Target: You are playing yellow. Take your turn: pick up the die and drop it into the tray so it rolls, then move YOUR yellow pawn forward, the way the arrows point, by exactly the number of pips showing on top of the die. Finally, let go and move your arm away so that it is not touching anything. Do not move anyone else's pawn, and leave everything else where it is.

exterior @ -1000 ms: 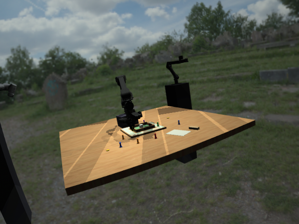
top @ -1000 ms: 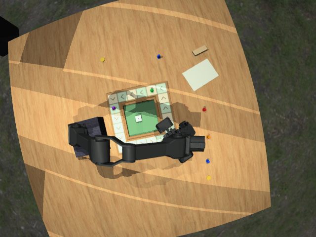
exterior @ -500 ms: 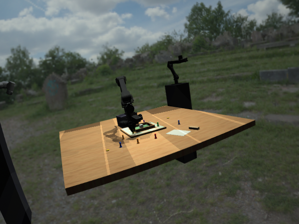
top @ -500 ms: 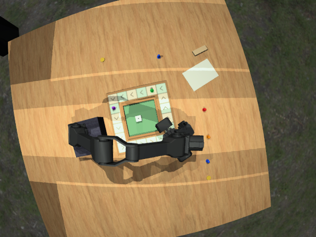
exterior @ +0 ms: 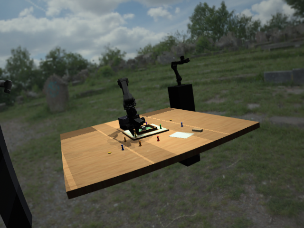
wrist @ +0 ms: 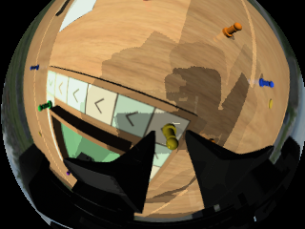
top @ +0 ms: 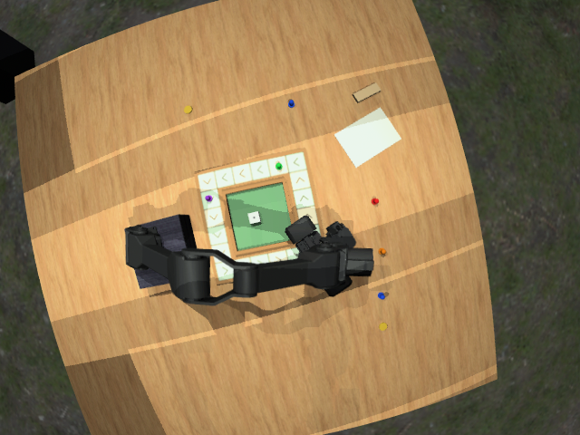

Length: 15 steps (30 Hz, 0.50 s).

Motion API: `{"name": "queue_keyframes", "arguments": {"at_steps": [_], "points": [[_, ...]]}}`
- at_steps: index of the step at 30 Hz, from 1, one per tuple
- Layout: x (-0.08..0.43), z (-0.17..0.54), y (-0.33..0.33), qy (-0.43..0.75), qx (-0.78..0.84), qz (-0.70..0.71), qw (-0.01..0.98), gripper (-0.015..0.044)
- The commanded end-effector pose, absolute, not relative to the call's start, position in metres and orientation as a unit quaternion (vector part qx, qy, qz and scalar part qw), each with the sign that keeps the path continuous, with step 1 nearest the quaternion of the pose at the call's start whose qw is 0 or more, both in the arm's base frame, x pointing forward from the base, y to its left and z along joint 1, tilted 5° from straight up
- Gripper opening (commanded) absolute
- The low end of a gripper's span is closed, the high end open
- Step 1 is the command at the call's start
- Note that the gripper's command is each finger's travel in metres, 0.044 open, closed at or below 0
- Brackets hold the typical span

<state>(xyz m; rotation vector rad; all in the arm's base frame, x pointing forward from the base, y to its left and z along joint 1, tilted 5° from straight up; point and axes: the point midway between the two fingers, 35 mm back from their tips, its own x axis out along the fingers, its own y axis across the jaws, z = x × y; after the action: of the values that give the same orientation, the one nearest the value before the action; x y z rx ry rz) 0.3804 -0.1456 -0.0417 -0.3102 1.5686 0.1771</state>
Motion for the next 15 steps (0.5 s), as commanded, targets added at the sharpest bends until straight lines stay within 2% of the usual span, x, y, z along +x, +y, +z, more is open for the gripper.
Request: {"name": "queue_keyframes", "arguments": {"at_steps": [1, 5, 8, 11, 15], "points": [[0.381, -0.039, -0.146, 0.702, -0.139, 0.080, 0.693, 0.0263], [0.381, 0.006, -0.142, 0.706, -0.137, 0.084, 0.690, 0.0368], [0.381, 0.008, -0.142, 0.706, -0.136, 0.085, 0.690, 0.0440], [0.377, 0.014, -0.135, 0.706, -0.132, 0.081, 0.691, 0.0440], [0.346, 0.043, -0.098, 0.709, -0.106, 0.057, 0.694, 0.0440]]}}
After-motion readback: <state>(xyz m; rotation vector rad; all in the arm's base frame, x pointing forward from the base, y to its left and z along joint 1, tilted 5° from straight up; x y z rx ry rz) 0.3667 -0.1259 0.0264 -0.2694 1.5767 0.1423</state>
